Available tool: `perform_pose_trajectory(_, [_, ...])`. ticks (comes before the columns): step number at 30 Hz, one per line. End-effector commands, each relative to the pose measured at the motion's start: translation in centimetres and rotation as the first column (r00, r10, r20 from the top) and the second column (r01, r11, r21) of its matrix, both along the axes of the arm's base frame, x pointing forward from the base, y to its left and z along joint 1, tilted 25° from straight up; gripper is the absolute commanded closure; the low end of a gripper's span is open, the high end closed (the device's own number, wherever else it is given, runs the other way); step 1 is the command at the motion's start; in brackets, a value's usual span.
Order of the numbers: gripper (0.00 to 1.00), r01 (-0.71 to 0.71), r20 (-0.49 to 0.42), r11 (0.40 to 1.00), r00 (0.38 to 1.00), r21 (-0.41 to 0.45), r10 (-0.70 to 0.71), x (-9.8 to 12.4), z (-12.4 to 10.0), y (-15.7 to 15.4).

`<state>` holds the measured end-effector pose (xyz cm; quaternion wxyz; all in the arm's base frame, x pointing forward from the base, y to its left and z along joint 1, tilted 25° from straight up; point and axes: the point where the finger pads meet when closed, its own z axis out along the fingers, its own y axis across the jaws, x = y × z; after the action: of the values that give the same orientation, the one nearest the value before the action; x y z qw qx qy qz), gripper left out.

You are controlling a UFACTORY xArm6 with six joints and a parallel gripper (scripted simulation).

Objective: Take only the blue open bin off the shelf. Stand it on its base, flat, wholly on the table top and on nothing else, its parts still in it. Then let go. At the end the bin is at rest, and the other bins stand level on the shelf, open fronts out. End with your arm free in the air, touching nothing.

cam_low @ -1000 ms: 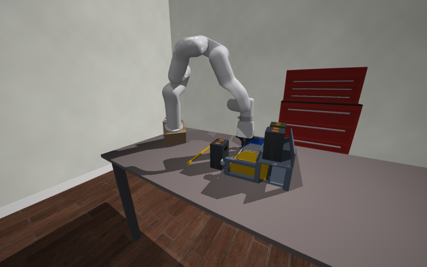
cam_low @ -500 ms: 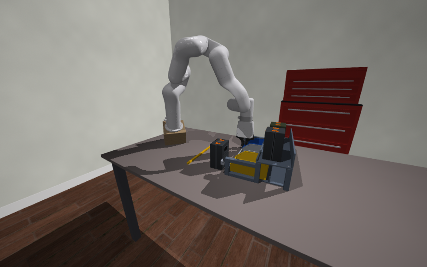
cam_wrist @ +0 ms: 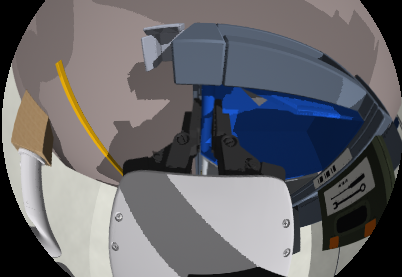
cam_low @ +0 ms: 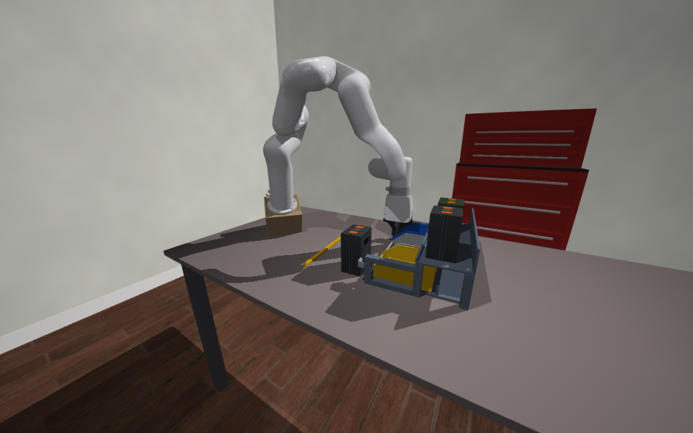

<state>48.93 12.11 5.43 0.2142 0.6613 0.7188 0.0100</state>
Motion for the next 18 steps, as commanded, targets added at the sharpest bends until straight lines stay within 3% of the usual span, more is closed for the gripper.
perform_pose_trajectory(1, [1.00,-0.001,0.003,1.000,1.000,0.001,0.001,0.0,0.3,0.1])
perform_pose_trajectory(18, [1.00,-0.001,0.003,1.000,1.000,0.002,0.001,-0.3,1.4,0.4])
